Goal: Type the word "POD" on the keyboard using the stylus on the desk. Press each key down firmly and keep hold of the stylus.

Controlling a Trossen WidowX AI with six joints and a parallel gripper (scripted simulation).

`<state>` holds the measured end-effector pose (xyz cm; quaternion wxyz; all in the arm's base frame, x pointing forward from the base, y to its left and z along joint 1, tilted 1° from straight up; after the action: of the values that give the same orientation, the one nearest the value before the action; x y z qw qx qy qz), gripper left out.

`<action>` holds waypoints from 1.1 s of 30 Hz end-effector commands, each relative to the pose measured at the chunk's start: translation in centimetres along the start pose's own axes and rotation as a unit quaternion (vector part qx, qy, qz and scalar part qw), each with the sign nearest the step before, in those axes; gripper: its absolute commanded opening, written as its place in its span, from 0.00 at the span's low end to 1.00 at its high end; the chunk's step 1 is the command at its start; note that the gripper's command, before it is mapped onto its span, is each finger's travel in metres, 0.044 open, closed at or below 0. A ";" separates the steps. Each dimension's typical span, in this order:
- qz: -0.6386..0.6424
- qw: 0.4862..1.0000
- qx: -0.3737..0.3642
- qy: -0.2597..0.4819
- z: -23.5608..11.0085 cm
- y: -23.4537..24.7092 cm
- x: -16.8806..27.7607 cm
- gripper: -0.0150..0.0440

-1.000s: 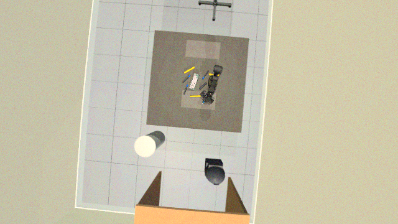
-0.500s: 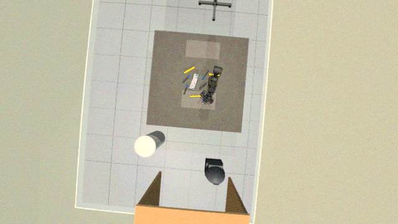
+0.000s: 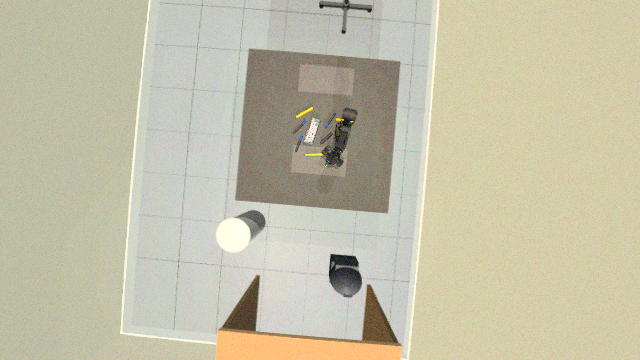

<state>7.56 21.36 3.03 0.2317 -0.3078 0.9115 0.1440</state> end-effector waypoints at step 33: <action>-0.003 1.000 0.003 0.004 1.4 -0.3 1.0 0.51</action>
<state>7.58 21.33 1.61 0.2316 -0.3073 0.9118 0.1436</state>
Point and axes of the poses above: the point midway between the two fingers, 35 mm back from their tips, its own z axis out along the fingers, its own y axis across the jaws, x = y × z, the point moved 8 cm from there along -z, back along the fingers, and after that the axes turned 14 degrees about z, right-handed, at the moved point
